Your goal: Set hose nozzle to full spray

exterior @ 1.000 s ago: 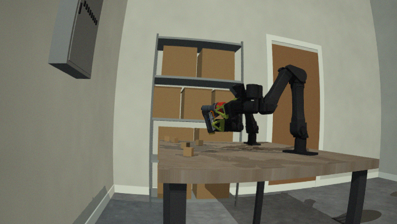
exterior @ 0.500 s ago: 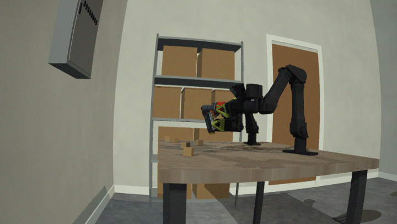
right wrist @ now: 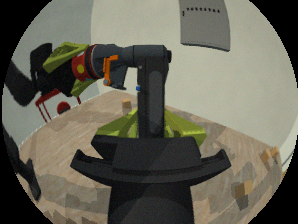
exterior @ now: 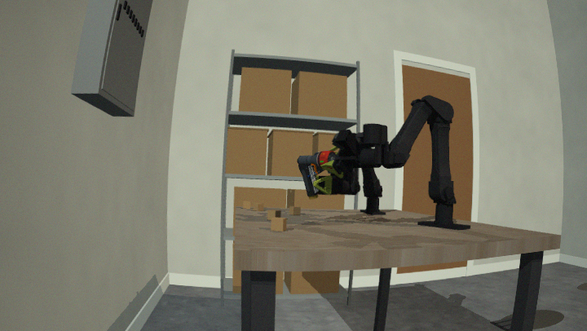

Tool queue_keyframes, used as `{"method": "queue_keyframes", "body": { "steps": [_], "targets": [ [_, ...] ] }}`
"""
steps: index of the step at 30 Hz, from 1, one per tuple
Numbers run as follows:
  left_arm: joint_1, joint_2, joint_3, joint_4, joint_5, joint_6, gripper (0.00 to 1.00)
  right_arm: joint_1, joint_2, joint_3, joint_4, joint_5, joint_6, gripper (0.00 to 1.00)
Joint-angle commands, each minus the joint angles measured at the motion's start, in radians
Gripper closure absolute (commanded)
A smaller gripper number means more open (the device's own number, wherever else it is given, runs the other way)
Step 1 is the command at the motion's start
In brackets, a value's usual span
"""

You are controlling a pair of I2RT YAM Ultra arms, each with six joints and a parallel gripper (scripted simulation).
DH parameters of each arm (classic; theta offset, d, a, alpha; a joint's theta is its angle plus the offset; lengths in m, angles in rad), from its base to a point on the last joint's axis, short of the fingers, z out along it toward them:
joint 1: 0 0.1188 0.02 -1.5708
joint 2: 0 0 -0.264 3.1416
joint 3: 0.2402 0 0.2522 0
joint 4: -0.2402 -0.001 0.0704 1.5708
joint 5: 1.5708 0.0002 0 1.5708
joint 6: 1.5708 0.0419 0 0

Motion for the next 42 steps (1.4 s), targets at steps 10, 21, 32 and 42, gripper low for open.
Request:
{"method": "queue_keyframes", "body": {
  "steps": [10, 21, 32, 42],
  "targets": [
    [0.014, 0.006, 0.001, -0.004, 0.012, -0.479, 1.0, -0.006, -0.056, 0.041, 0.084, 0.005, -0.004, 0.65],
    [0.018, 0.002, -0.007, -0.013, 0.024, -1.055, 1.0, -0.006, -0.056, 0.041, 0.084, 0.005, -0.004, 0.65],
    [0.014, 0.002, 0.007, 0.076, 0.016, -1.087, 0.08, -0.007, -0.057, 0.04, 0.084, -0.002, 0.005, 0.65],
    [0.022, -0.015, -0.028, 0.081, 0.021, -1.087, 0.08, -0.007, -0.057, 0.04, 0.084, -0.002, 0.005, 0.65]
  ]
}}
